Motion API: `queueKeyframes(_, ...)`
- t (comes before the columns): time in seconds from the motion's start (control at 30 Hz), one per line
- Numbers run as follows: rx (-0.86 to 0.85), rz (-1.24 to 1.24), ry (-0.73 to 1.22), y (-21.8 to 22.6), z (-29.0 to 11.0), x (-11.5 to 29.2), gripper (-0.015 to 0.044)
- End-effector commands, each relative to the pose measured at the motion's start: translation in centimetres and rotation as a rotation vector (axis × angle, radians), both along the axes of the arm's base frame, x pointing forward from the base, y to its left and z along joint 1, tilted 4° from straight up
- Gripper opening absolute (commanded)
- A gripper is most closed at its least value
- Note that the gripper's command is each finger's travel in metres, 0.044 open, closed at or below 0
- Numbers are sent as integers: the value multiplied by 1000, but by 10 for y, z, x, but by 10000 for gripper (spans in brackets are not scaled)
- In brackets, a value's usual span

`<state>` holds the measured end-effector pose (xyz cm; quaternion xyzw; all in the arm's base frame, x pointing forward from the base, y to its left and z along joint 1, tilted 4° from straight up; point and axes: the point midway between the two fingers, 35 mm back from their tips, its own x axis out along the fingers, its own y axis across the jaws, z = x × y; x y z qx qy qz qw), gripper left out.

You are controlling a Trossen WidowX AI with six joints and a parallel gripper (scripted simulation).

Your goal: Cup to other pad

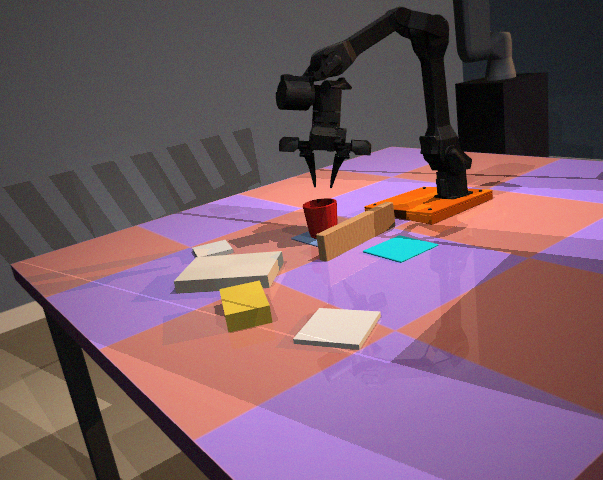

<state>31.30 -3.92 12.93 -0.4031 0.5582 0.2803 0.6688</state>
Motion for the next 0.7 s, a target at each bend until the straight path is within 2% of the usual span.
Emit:
queueKeyframes(0.0, -21, 175, 229, -5, -9, -19, 148)
queueKeyframes(0.67, -21, 175, 228, -6, -26, -16, 148)
